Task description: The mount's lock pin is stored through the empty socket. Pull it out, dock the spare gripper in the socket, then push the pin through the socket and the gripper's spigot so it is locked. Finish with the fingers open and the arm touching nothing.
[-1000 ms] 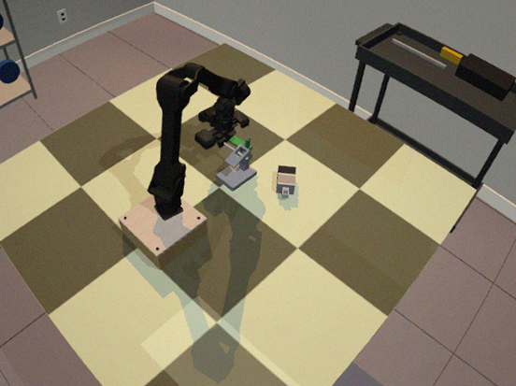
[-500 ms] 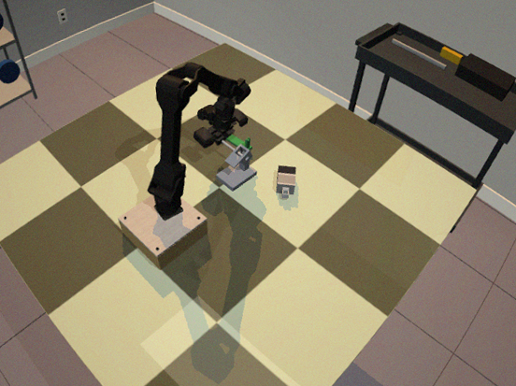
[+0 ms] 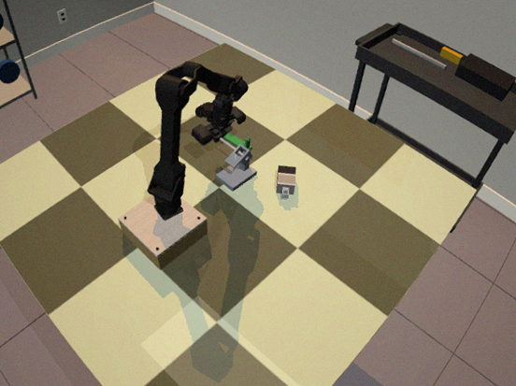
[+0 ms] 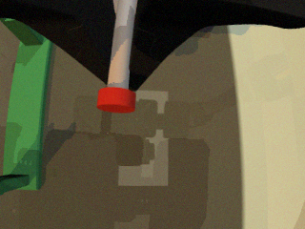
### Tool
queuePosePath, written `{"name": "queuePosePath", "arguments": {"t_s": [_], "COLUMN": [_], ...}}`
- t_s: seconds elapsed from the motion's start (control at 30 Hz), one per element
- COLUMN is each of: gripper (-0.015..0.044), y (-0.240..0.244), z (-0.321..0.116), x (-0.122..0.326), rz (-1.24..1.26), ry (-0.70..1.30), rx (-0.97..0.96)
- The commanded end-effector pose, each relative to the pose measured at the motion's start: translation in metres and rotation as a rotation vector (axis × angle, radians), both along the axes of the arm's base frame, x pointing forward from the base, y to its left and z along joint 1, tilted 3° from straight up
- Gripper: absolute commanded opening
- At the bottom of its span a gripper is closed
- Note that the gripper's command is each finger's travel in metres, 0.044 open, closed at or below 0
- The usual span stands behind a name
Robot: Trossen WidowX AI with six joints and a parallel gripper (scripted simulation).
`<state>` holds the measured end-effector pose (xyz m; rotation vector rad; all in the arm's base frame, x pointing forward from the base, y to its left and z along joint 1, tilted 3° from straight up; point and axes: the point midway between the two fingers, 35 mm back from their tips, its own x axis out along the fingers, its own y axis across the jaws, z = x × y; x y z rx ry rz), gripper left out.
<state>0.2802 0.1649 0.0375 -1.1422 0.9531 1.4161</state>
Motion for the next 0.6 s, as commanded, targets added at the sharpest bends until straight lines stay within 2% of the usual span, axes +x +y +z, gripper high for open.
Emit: {"name": "queuePosePath", "arguments": {"t_s": [0.0, 0.57], "gripper": [0.0, 0.0], "y": [0.003, 0.017], "z": [0.001, 0.002], "x": [0.0, -0.002], "rz": [-0.004, -0.003], "ry": [0.001, 0.004], "rx": [0.002, -0.002]}}
